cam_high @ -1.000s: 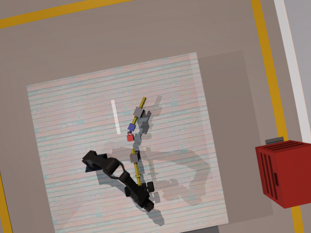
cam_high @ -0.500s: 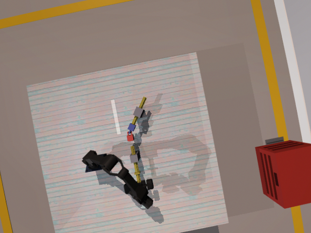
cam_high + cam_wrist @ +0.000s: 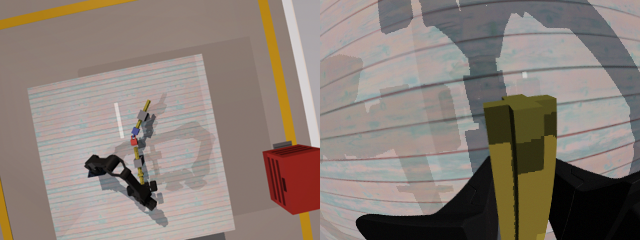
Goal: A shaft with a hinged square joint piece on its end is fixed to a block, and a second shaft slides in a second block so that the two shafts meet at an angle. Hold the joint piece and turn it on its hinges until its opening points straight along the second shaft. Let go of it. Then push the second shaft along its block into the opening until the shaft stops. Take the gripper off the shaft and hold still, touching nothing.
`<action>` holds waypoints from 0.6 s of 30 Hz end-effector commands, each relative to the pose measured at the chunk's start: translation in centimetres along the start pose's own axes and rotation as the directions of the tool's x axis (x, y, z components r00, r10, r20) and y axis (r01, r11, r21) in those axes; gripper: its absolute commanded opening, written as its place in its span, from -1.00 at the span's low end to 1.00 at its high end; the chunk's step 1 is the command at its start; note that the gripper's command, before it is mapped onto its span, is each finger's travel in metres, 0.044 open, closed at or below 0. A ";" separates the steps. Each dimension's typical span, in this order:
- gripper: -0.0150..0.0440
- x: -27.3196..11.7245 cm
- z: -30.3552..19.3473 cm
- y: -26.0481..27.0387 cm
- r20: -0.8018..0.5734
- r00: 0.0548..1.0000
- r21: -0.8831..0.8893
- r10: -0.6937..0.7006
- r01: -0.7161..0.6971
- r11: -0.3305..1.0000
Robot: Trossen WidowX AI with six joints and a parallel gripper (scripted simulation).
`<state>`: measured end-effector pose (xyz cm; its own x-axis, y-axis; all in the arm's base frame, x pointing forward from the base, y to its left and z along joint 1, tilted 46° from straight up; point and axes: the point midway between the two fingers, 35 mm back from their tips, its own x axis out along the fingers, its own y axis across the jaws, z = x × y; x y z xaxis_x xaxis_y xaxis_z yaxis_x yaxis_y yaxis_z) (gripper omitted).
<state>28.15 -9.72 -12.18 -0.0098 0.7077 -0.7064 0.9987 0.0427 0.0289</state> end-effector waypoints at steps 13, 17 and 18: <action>-0.49 0.1 -2.6 0.0 -0.007 1.000 0.005 0.002 -0.002 1.000; -0.49 0.1 -3.2 0.0 -0.008 1.000 0.005 0.002 -0.002 1.000; -0.49 0.1 -3.4 0.0 -0.008 1.000 0.005 0.002 -0.002 1.000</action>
<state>28.02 -7.74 -10.24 -0.0111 0.7082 -0.7059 0.9987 0.0425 0.0270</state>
